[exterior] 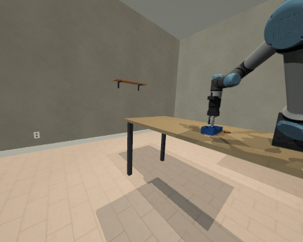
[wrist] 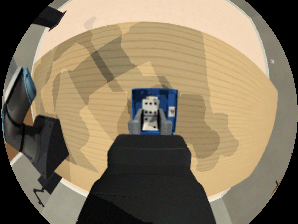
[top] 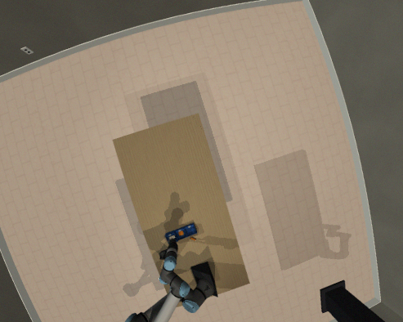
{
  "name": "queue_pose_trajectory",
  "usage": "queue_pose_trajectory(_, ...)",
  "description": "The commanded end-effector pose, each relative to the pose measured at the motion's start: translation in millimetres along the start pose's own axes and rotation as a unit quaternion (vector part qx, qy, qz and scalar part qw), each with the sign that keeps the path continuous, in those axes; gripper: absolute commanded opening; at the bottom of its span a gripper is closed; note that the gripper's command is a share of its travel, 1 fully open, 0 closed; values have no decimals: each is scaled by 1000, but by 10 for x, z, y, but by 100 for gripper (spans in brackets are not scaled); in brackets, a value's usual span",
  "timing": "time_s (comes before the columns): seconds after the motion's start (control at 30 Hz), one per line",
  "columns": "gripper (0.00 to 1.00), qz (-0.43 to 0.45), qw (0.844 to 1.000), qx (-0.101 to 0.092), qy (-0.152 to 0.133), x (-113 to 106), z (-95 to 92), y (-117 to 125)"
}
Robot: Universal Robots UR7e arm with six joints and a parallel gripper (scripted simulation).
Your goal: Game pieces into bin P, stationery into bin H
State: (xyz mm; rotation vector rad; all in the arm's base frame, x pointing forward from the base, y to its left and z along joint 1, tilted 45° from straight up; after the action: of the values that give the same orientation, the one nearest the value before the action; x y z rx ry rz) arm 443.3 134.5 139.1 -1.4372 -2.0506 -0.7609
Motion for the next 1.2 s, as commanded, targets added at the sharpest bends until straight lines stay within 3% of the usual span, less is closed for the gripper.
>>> queue_pose_trajectory(0.0, 49, -2, 1000, 0, 0, -5, -4, -4)
queue_pose_trajectory(0.2, 49, -2, 1000, 0, 0, -7, -5, -6)
queue_pose_trajectory(1.0, 49, -2, 1000, 0, 0, -6, 435, -6)
queue_pose_trajectory(1.17, 49, -2, 1000, 0, 0, -7, 439, -3)
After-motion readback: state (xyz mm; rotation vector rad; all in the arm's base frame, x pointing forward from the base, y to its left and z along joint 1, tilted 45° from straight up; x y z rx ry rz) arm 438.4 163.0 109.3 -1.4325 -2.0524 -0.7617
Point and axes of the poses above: the point where the finger pads meet when closed, its own z axis out along the fingers, its own y axis across the jaws, x = y × z, the point moved 8 cm from there along -z, back along the fingers, and after that the axes turned 9 degrees about -z, right-handed, at the moved point
